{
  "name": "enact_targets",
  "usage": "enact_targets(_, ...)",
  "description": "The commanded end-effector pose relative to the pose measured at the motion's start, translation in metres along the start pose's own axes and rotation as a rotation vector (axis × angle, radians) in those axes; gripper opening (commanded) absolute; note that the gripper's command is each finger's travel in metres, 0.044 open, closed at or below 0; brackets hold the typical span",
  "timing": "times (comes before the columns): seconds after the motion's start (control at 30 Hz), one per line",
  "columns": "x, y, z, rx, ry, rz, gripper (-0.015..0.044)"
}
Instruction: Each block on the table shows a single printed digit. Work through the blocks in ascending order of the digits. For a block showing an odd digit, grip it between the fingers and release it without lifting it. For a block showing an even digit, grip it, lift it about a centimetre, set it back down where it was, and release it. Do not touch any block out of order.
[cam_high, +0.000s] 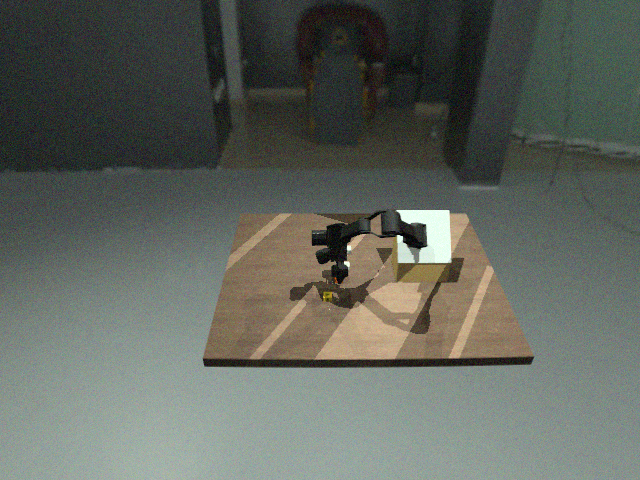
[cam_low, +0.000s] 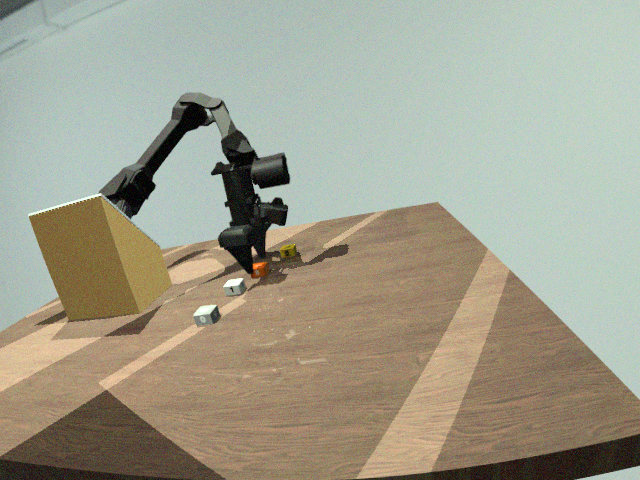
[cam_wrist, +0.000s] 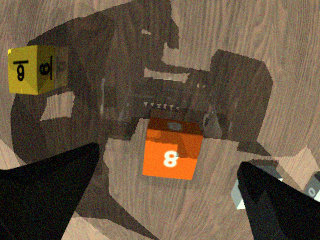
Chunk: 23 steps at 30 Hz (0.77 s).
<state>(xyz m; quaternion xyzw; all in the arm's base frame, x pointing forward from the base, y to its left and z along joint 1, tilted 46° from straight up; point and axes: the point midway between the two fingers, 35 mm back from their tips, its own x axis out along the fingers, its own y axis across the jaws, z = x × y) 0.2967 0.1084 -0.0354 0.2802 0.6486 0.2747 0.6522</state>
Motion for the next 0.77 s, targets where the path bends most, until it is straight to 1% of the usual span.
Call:
enact_targets(0.0,-0.023,0.000,0.003,-0.005,-0.017,0.003,0.0400)
enact_targets(0.13,-0.028,0.009,0.003,-0.009,-0.016,0.001,0.0400)
enact_targets(0.3,-0.060,0.073,-0.010,-0.030,-0.012,-0.012,0.0400)
enact_targets(0.5,-0.100,0.143,-0.047,-0.010,-0.015,0.002,0.0400)
enact_targets(0.57,-0.104,0.150,-0.053,-0.004,-0.016,0.006,0.0400)
enact_targets(0.73,-0.104,0.150,-0.053,-0.004,-0.016,0.006,0.0400)
